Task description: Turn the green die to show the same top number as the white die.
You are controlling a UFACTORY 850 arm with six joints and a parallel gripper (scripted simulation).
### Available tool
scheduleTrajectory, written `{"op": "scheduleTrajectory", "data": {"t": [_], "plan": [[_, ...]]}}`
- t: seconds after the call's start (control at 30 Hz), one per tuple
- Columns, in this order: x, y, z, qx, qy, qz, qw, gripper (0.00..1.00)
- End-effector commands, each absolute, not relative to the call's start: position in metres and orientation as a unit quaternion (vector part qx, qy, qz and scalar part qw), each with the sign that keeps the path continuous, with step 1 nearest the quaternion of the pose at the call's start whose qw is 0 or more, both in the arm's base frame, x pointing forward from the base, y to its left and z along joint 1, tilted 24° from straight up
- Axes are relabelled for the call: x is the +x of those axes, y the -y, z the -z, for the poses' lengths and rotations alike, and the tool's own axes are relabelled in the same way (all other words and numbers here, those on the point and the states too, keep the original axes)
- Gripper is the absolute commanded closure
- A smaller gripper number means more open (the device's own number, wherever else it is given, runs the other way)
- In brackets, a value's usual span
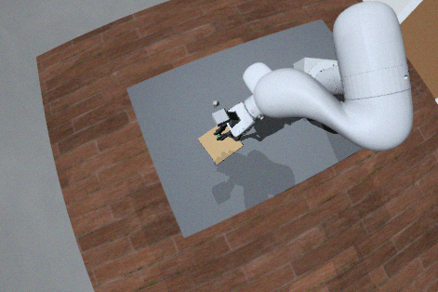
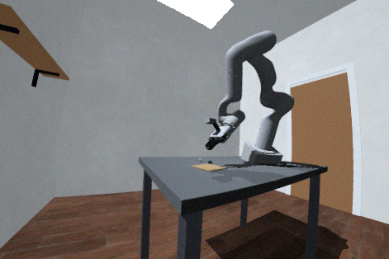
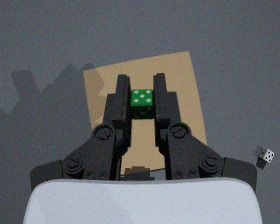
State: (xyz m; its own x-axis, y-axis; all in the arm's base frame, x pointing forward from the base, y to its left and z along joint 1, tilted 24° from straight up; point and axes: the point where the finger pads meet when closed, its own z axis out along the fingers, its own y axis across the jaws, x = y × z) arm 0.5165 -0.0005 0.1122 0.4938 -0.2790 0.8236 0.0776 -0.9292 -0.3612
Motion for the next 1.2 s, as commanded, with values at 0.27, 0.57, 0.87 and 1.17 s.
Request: {"op": "scheduleTrajectory", "data": {"t": [0.27, 0.57, 0.87, 1.17], "plan": [[0.521, -0.007, -0.093, -0.845, -0.06, 0.501, 0.178, 0.89], [0.527, -0.02, -0.061, -0.845, -0.06, 0.501, 0.178, 0.89], [0.53, -0.027, -0.045, -0.845, -0.06, 0.501, 0.178, 0.89], [0.531, -0.028, -0.042, -0.845, -0.06, 0.501, 0.178, 0.89]]}}
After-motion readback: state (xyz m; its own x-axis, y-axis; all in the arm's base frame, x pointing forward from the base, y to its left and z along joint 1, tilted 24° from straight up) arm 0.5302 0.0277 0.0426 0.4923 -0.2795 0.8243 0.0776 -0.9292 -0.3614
